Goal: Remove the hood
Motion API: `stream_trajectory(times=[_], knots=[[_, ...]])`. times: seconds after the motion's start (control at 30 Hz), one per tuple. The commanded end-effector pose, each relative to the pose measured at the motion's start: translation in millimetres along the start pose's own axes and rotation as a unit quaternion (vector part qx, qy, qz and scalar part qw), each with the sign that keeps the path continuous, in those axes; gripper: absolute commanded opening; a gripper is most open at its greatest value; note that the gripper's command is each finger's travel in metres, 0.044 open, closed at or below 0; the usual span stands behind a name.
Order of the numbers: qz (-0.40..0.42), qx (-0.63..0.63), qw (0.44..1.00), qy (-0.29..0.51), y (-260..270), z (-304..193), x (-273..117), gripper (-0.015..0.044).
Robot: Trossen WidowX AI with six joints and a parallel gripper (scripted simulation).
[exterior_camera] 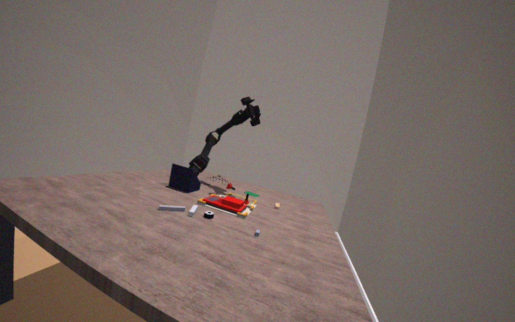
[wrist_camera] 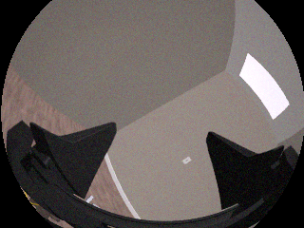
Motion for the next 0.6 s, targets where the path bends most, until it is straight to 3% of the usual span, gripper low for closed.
stream_trajectory(times=[0.0,0.3,0.57], knots=[[0.075,-0.024,0.995,0.053,35.4,-20.8,39.9,0.0440],[0.265,-0.082,0.945,0.173,125.6,-90.2,115.9,0.0440],[0.441,-0.070,0.843,0.299,205.1,-176.3,155.3,0.0440]])
Point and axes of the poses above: the point midway between the two fingers, 35 mm back from their tips, its own x axis out along the fingers, its own y axis across the jaws, z = x × y, the point moved 4 cm from there along -x, back along the fingers, and after that the axes turned 1 degree about -x, right-handed, at the moved point
